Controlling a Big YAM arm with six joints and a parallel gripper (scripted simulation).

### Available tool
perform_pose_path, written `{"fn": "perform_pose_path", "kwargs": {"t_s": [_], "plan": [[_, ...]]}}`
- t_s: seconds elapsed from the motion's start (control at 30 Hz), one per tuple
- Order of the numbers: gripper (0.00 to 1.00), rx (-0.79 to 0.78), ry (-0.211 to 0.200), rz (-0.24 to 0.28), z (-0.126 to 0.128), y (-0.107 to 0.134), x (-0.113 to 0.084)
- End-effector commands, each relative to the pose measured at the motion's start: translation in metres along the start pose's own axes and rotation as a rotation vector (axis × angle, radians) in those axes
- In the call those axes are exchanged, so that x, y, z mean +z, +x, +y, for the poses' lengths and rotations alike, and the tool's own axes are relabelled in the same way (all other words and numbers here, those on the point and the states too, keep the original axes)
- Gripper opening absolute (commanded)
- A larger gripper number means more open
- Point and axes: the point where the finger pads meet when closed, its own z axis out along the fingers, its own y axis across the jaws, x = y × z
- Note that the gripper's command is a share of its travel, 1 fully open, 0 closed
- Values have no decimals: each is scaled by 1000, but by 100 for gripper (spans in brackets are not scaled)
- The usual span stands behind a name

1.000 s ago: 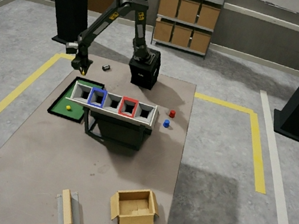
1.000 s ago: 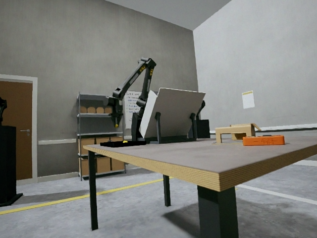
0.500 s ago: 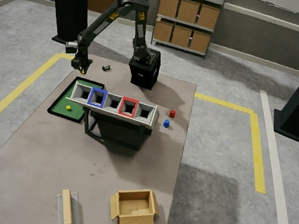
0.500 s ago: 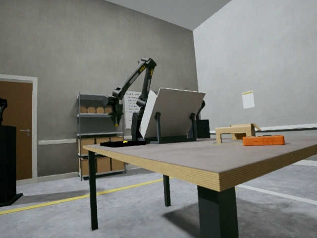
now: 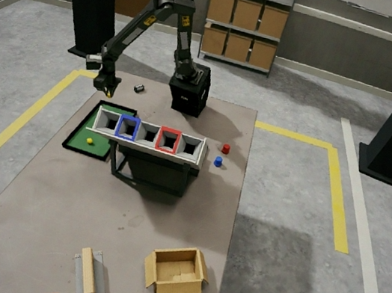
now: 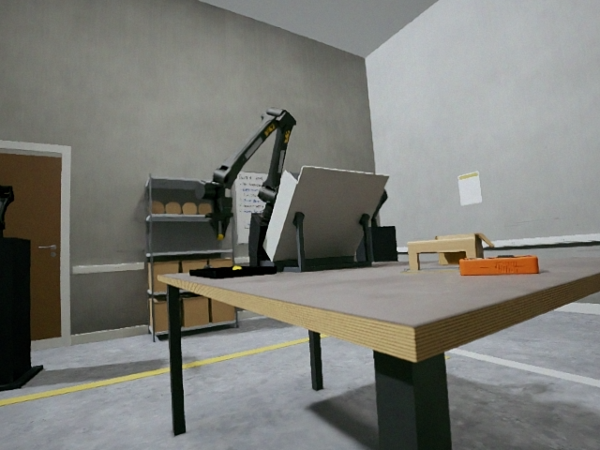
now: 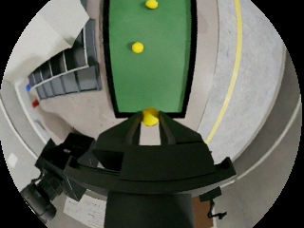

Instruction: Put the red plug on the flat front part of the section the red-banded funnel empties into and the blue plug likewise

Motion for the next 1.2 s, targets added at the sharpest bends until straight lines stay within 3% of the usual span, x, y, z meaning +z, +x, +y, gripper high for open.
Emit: {"fn": "perform_pose_path", "kwargs": {"t_s": [0.0,0.87,1.17], "plan": [[0,-10,2,-3,-5,-3,0],[0,-3,-3,0,29,-15,-17],[0,-2,-2,1,62,-29,-36]]}}
